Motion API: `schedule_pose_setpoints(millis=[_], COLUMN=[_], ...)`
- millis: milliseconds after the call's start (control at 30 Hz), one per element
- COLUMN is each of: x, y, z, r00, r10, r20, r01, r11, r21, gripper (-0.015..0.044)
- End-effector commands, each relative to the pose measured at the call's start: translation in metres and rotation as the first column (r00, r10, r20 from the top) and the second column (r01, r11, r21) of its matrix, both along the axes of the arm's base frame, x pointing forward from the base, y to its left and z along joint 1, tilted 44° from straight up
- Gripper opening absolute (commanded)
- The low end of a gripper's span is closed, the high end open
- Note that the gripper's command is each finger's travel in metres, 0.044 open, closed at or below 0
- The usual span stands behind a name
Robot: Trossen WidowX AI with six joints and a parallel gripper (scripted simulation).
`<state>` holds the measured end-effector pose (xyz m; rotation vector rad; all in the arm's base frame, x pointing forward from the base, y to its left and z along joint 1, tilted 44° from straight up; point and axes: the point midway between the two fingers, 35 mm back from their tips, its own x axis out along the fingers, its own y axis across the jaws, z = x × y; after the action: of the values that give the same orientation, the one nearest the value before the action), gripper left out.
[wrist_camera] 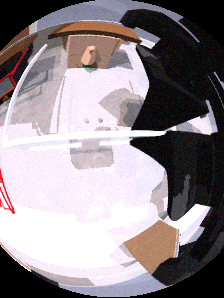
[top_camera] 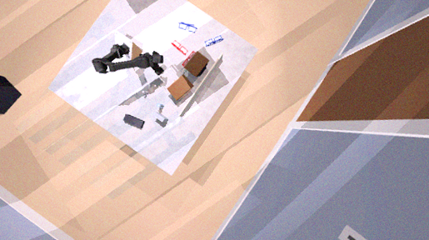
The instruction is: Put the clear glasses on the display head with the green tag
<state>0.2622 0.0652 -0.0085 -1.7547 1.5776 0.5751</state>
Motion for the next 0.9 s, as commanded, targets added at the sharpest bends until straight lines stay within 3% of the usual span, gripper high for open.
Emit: schedule_pose_setpoints(millis=[0,867], x=[0.000,0.022], y=[-0.004,-0.009], z=[-0.004,-0.005], r00=[1.000,1.000], r10=[0.005,0.018], r20=[-0.002,0.011], r01=[-0.005,-0.018], r11=[1.000,1.000], r21=[-0.006,0.001], gripper=[0.0000,0.0000])
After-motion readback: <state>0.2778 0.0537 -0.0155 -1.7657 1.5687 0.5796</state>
